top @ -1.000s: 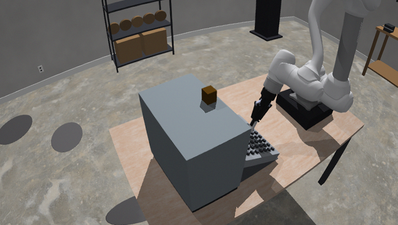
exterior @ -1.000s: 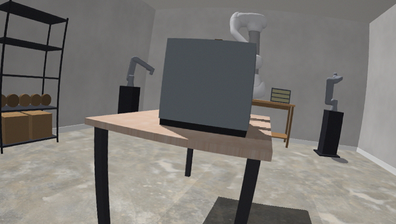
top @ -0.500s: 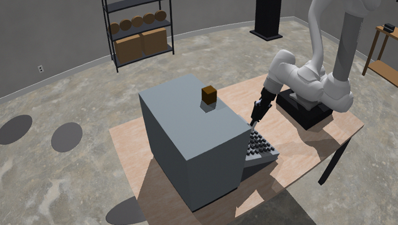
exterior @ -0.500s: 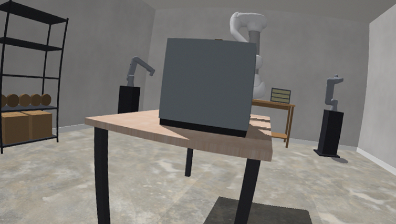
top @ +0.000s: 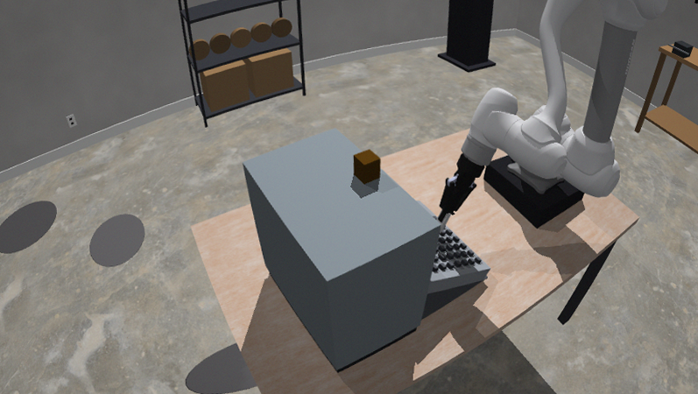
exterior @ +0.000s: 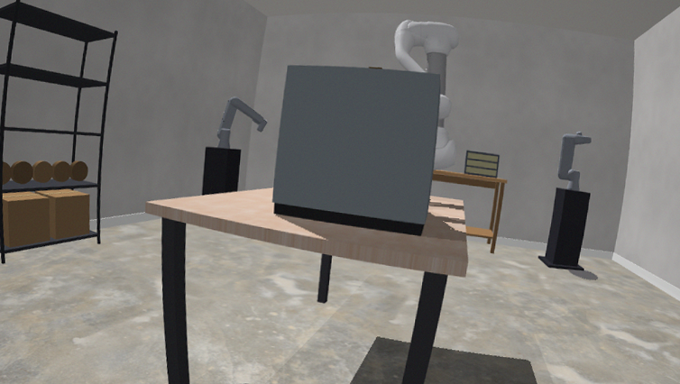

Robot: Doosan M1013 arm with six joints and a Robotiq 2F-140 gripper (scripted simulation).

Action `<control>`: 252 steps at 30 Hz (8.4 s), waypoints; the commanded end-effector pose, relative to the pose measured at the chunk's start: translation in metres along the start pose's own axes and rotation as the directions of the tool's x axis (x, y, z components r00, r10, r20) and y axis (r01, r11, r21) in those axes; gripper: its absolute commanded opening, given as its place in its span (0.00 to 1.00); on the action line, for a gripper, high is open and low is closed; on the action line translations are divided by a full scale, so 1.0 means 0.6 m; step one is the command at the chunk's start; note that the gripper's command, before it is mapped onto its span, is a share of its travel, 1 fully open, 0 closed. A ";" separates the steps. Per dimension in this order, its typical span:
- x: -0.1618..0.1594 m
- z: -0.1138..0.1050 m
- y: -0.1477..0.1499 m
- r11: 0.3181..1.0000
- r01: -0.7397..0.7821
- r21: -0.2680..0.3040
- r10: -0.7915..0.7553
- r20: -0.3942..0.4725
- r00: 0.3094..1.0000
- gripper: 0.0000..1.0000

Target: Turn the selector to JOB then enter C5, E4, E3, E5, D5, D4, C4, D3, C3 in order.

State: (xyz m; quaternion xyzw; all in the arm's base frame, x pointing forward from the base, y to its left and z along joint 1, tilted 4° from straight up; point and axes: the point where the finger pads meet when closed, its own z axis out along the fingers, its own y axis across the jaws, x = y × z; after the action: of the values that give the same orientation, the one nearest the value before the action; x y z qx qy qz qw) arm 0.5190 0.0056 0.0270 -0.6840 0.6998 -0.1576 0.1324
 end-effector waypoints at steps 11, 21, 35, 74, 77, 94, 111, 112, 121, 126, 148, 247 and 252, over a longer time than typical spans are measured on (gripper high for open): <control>0.000 0.011 0.000 1.000 0.000 0.000 0.000 0.000 1.000 0.00; 0.000 0.017 0.000 1.000 0.000 0.000 0.000 0.000 1.000 0.00; 0.000 0.019 0.000 1.000 0.000 0.000 0.000 0.000 1.000 0.00; 0.000 -0.015 0.000 1.000 0.000 0.000 0.000 0.000 1.000 0.00; 0.000 -0.024 0.000 1.000 0.000 0.000 0.000 0.000 1.000 0.00; 0.000 -0.042 0.000 1.000 0.000 0.000 0.000 0.000 1.000 0.00; 0.000 -0.042 -0.057 1.000 0.000 0.000 0.000 0.000 1.000 0.00; 0.000 -0.042 -0.057 1.000 0.000 0.000 0.000 0.000 1.000 0.00; 0.000 -0.032 -0.057 1.000 0.000 0.000 0.000 0.000 1.000 0.00; 0.000 -0.018 -0.057 1.000 0.000 0.000 0.000 0.000 1.000 0.00; 0.000 -0.005 -0.057 1.000 0.000 0.000 0.000 0.000 1.000 0.00; 0.000 -0.024 -0.057 1.000 0.000 0.000 0.000 0.000 1.000 0.00; 0.000 -0.034 -0.057 1.000 0.000 0.000 0.000 0.000 1.000 0.00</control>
State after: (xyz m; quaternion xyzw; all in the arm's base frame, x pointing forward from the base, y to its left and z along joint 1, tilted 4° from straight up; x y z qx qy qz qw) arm 0.5424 0.0059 0.0584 -0.6841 0.6998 -0.1575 0.1324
